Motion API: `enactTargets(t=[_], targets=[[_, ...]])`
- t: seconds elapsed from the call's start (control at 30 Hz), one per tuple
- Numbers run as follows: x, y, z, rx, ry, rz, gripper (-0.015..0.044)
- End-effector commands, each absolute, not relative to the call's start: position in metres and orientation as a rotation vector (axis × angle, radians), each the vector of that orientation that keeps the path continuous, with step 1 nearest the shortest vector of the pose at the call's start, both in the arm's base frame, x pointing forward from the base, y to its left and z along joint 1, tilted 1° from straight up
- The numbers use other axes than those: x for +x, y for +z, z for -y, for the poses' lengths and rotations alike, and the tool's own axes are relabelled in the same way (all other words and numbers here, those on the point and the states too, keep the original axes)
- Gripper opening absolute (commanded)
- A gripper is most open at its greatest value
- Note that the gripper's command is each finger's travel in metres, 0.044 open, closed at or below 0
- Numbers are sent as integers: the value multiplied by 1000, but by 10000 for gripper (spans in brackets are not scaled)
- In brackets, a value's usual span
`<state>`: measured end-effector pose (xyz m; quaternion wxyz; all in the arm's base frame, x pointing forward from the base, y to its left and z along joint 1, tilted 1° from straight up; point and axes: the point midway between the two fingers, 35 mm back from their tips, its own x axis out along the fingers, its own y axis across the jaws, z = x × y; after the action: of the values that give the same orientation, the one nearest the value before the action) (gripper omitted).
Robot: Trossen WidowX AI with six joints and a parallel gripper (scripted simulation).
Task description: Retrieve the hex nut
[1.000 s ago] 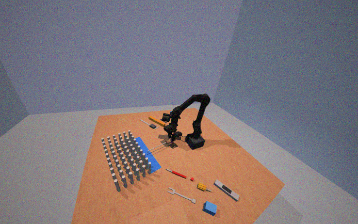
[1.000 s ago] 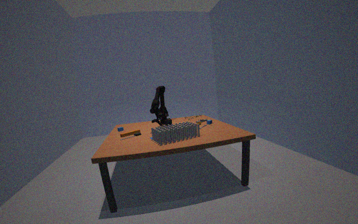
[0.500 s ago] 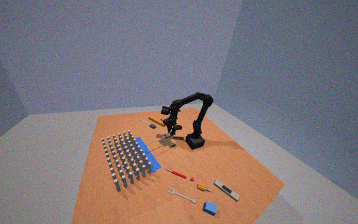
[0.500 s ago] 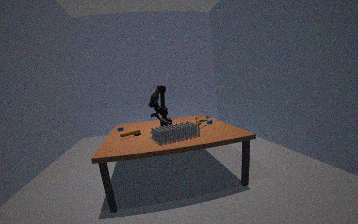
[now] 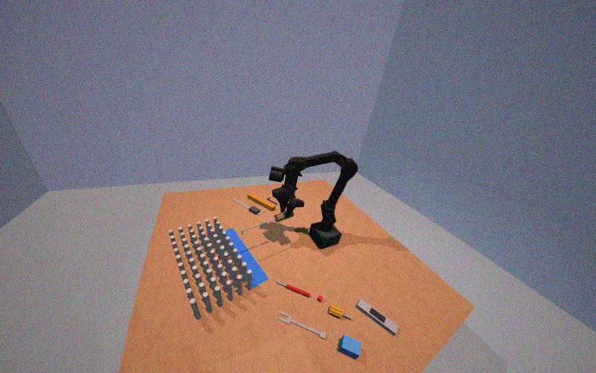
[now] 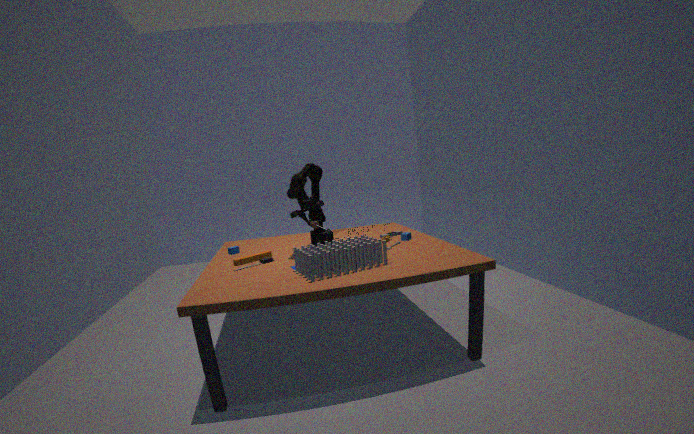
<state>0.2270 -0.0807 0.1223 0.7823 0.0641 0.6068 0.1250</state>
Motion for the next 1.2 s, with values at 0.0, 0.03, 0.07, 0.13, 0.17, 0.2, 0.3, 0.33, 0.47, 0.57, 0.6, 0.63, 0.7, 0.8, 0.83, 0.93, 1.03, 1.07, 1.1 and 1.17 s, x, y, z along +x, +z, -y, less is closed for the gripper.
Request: enactTargets(t=[0.0,0.03,0.07,0.13,0.17,0.2,0.3,0.33,0.47,0.57,0.6,0.63,0.7,0.8,0.83,0.93,1.03,1.07,1.1,1.17], targets=[[228,124,94,222,173,-1337,0],[228,124,97,247,145,-1343,0],[228,125,101,271,117,-1348,0],[228,126,107,320,61,-1358,0],[228,126,111,344,33,-1363,0],[228,127,114,369,4,-1367,0],[227,128,124,441,-82,-1376,0],[227,129,128,466,-110,-1378,0],[225,131,142,562,-226,-1383,0],[224,132,152,634,-314,-1382,0],[223,132,155,658,-344,-1381,0],[222,133,159,682,-373,-1379,0],[221,134,166,730,-433,-1375,0],[218,135,176,801,-522,-1365,0],[217,135,180,824,-552,-1361,0],[214,136,190,894,-642,-1346,0],[210,138,200,963,-732,-1327,0],[209,138,203,986,-762,-1319,0],[208,138,207,1009,-792,-1312,0],[205,139,213,1054,-852,-1294,0]])
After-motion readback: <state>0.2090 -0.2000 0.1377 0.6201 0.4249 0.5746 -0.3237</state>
